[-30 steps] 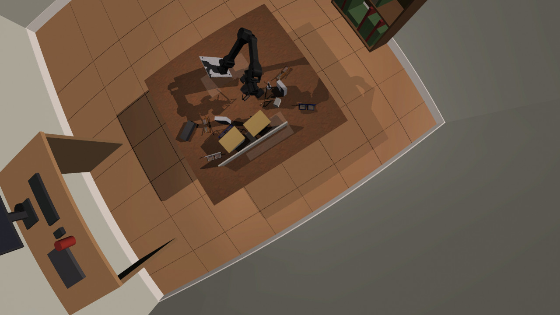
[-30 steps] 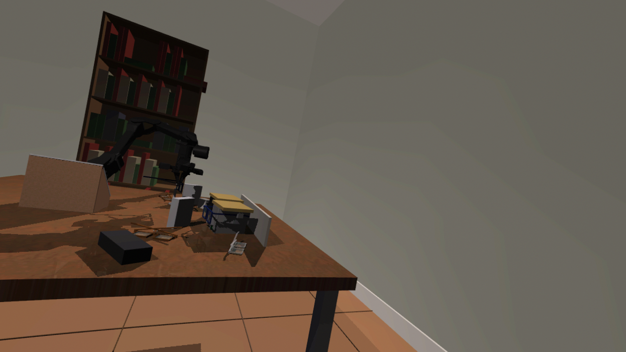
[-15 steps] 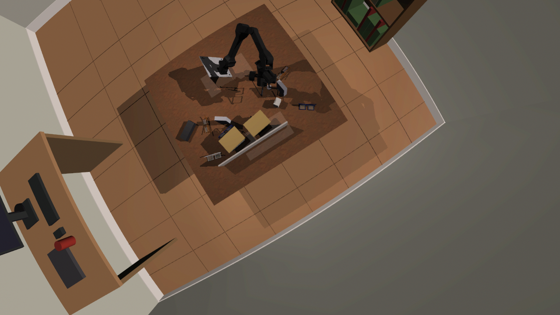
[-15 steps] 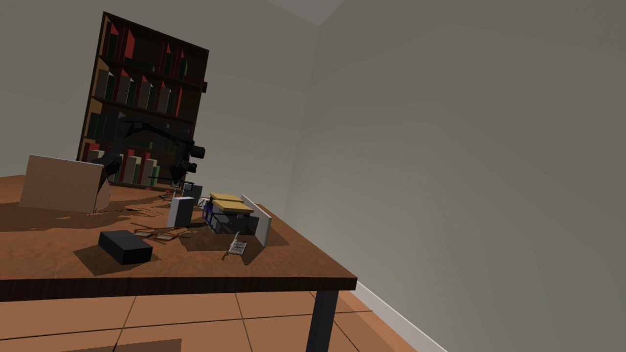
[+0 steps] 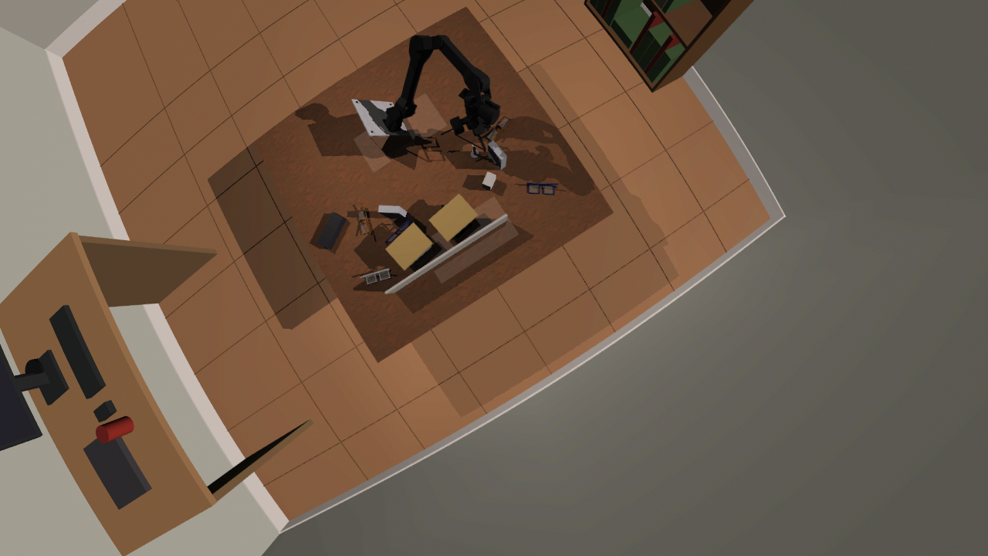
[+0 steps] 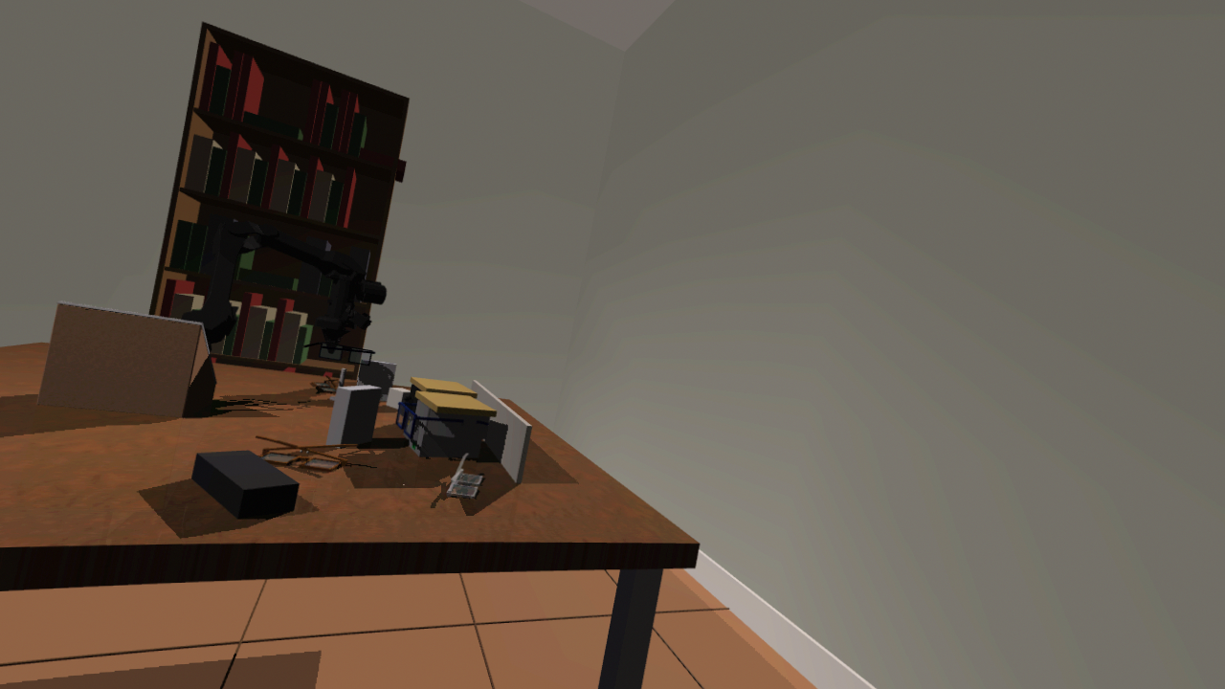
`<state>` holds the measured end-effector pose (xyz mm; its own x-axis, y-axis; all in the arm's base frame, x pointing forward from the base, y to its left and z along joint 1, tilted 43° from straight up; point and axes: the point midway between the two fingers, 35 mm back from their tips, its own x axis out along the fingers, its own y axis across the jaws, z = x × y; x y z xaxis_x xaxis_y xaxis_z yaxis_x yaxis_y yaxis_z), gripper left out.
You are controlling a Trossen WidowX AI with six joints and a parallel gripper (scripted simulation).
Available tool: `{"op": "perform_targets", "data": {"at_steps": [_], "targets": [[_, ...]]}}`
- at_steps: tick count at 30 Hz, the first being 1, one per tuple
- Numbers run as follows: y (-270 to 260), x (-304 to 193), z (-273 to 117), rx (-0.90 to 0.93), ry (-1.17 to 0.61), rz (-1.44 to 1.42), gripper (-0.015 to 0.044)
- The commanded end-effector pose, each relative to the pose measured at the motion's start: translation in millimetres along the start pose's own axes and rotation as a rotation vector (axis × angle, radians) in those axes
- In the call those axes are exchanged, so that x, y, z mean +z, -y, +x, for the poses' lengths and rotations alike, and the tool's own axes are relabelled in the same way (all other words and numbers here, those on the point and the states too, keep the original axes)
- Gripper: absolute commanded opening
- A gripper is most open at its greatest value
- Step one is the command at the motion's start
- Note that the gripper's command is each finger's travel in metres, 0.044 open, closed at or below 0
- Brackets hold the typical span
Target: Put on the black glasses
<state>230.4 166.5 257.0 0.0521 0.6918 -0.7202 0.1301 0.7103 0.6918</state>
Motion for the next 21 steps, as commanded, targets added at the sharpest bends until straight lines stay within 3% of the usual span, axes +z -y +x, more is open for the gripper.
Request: {"op": "perform_targets", "data": {"at_steps": [1, 14, 21], "targets": [[-1.4, -1.3, -0.1, -0.002, 0.008, -0.024, 0.0], [-1.8, -1.0, 53.9, 0.002, 0.008, -0.025, 0.0], [-3.0, -2.2, 56.9, 0.003, 0.008, -0.024, 0.0]]}}
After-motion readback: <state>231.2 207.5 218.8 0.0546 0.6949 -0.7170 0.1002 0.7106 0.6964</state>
